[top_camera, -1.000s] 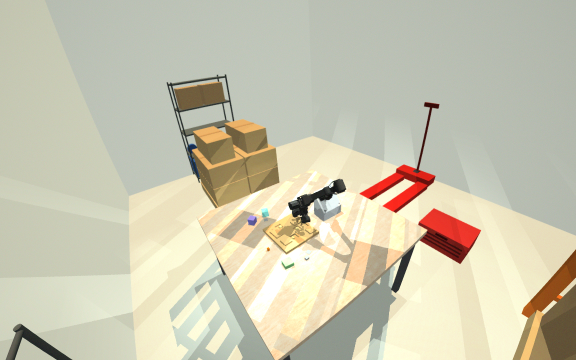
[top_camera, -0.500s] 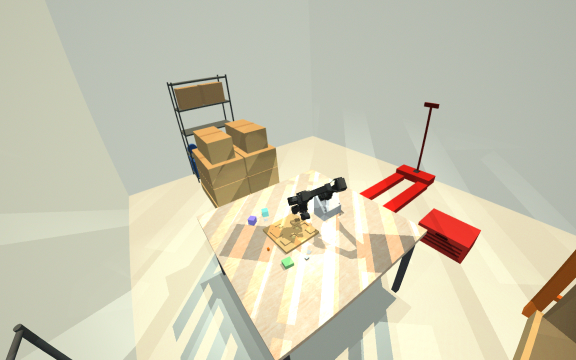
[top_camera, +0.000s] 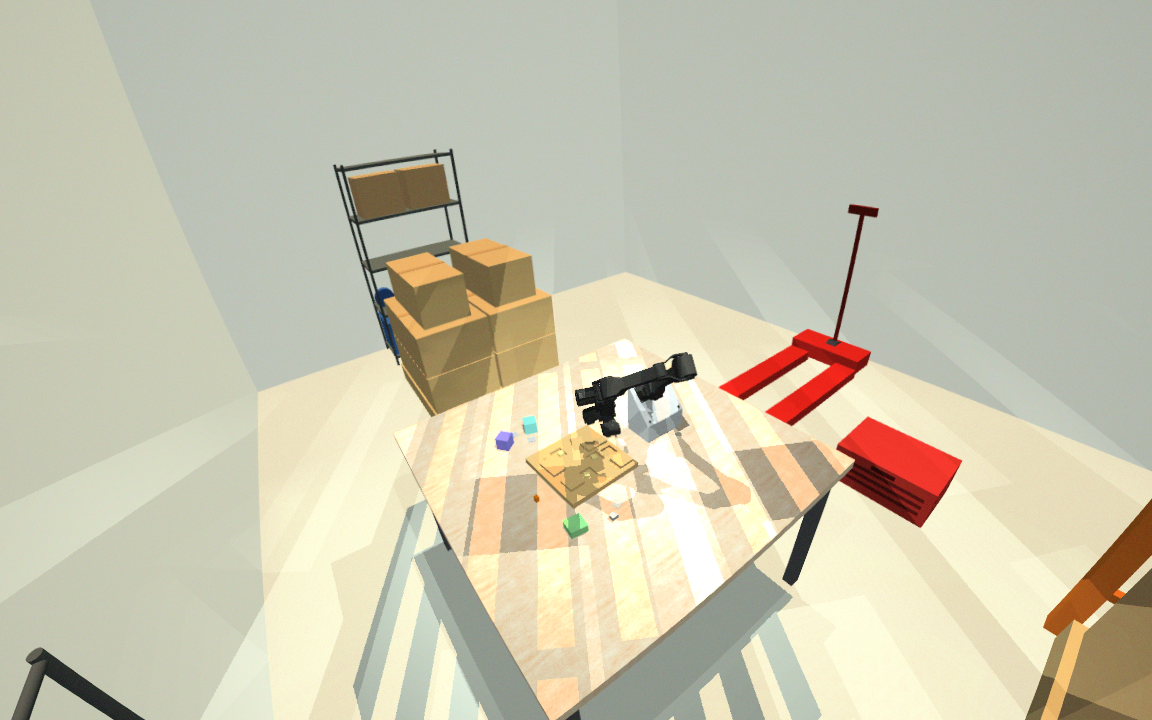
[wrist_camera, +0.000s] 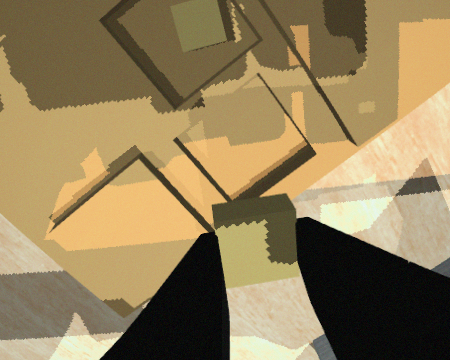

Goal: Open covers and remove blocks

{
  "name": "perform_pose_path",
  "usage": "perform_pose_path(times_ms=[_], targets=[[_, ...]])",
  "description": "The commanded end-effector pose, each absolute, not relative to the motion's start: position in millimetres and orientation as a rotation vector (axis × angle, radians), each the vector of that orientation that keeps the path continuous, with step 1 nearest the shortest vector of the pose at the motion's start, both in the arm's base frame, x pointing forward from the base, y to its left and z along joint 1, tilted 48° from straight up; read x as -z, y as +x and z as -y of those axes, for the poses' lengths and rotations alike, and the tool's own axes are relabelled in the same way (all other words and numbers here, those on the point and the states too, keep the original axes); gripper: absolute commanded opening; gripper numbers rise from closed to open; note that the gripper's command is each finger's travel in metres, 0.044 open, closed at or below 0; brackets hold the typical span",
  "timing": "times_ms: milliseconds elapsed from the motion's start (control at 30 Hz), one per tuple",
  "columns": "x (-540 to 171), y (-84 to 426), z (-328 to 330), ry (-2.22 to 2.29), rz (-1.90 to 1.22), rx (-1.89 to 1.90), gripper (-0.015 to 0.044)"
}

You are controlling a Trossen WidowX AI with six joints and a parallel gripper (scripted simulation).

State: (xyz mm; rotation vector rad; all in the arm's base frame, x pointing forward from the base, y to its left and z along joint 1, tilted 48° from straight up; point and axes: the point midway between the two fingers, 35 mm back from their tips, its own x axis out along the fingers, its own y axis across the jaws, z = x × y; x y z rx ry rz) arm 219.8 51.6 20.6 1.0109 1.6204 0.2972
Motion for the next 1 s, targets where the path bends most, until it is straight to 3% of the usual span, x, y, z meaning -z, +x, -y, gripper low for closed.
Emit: perform_pose_path(times_ms=[0, 967], targets=[[-29.5, 228.1, -56.0, 0.998, -1.616, -0.288, 0.008], [-94.7, 257.2, -115.2, 0.984, -1.609, -0.274, 0.008]])
